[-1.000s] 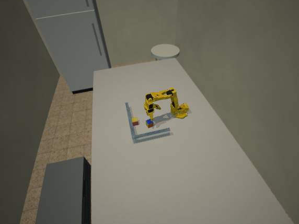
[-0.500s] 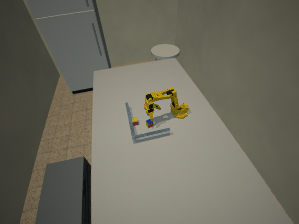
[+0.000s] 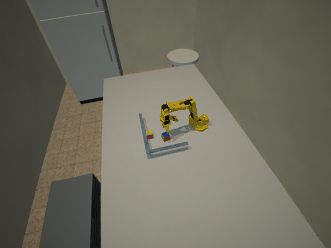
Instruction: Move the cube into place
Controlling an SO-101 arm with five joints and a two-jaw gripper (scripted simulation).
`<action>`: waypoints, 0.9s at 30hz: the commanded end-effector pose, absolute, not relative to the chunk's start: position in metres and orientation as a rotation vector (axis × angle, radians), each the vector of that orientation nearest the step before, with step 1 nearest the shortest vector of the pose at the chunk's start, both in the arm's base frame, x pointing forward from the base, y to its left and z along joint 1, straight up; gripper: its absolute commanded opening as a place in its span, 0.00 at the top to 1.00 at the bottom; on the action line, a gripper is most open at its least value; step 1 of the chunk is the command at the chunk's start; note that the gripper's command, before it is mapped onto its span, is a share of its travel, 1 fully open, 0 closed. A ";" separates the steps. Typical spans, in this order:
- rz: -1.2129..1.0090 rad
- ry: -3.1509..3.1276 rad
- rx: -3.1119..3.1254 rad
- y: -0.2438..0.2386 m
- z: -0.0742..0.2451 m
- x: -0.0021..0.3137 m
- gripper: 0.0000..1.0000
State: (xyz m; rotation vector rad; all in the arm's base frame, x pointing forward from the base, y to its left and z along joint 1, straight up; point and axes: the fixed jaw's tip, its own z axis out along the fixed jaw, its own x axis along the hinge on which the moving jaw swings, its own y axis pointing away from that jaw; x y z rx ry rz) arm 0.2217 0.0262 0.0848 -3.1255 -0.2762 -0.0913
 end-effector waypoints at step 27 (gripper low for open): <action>-0.173 -0.115 -3.121 0.028 0.095 0.225 0.65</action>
